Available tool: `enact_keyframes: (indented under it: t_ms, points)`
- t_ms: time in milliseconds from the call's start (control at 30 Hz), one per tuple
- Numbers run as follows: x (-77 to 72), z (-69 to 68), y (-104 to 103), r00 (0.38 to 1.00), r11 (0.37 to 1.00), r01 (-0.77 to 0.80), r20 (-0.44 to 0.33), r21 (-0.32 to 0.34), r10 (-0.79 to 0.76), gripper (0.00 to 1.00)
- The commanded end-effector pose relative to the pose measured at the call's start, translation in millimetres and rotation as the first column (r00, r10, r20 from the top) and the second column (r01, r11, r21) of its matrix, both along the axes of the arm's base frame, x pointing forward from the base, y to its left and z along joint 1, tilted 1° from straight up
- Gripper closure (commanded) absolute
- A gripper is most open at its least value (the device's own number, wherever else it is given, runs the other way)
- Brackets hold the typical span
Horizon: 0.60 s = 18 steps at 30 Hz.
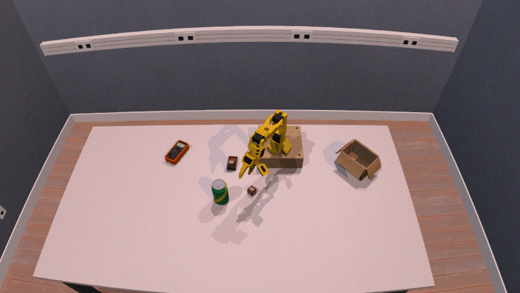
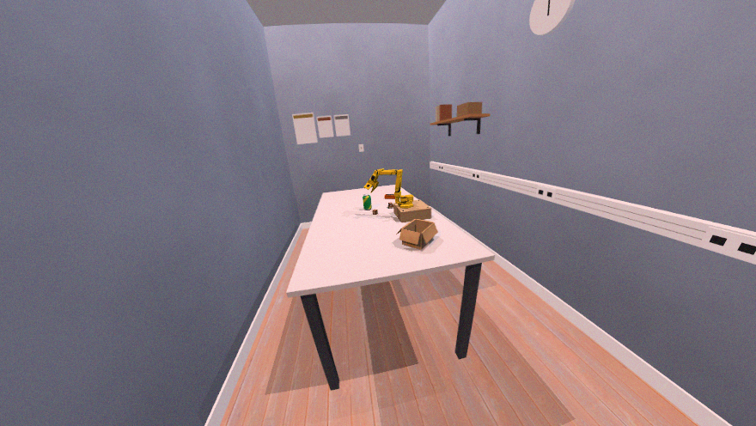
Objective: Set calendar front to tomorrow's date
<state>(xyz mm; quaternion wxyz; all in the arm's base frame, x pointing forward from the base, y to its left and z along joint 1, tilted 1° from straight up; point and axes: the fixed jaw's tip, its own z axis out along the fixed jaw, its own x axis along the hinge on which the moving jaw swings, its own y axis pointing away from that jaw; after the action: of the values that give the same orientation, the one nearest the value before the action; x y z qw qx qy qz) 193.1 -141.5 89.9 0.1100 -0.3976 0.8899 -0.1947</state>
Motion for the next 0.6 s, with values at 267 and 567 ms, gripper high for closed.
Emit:
enact_keyframes:
  t_ms: [267,567]
  points:
    - [-1.1,-5.8,-1.4,1.000,1.000,0.012,0.018,-0.009,-0.012,0.65]
    - [-2.3,-16.1,-0.3,1.000,1.000,0.021,0.021,-0.005,-0.021,0.65]
